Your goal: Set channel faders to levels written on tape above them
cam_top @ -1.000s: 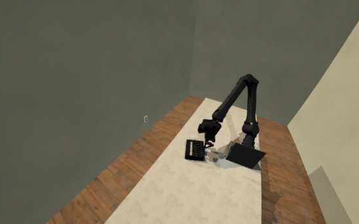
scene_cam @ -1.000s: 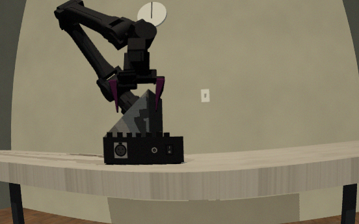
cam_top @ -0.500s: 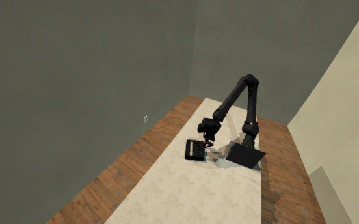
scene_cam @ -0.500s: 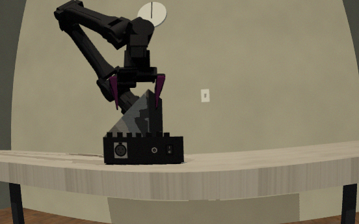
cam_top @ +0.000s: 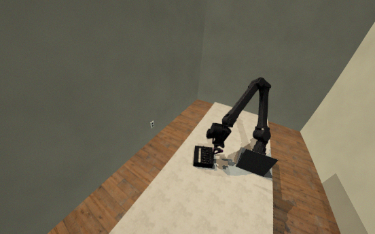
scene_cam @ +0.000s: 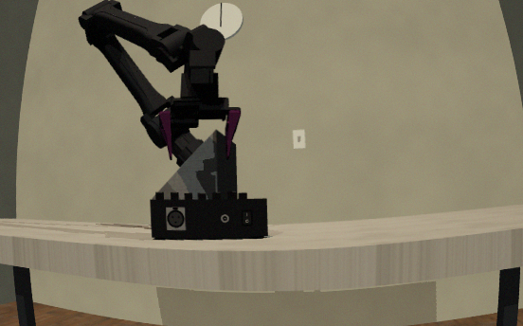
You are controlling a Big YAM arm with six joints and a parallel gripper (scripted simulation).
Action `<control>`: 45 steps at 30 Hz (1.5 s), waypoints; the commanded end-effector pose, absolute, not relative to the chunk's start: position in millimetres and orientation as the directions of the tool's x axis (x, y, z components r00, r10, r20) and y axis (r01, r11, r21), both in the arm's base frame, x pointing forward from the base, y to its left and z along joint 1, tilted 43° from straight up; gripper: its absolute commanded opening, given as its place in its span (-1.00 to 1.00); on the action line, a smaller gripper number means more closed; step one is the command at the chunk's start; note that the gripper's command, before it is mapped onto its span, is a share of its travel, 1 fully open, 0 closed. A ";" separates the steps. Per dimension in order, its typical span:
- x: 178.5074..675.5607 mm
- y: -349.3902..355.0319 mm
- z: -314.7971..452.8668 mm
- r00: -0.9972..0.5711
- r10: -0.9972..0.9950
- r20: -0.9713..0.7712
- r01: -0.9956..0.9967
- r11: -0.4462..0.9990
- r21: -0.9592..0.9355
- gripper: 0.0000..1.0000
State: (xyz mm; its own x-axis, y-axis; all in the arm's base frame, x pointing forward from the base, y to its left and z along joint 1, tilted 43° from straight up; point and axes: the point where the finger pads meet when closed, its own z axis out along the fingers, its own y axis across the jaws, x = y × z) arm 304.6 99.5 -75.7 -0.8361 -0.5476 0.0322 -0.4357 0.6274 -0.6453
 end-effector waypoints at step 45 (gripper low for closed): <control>354.1 172.5 -53.9 -0.967 -0.250 -0.044 -0.162 0.740 -0.653 1.00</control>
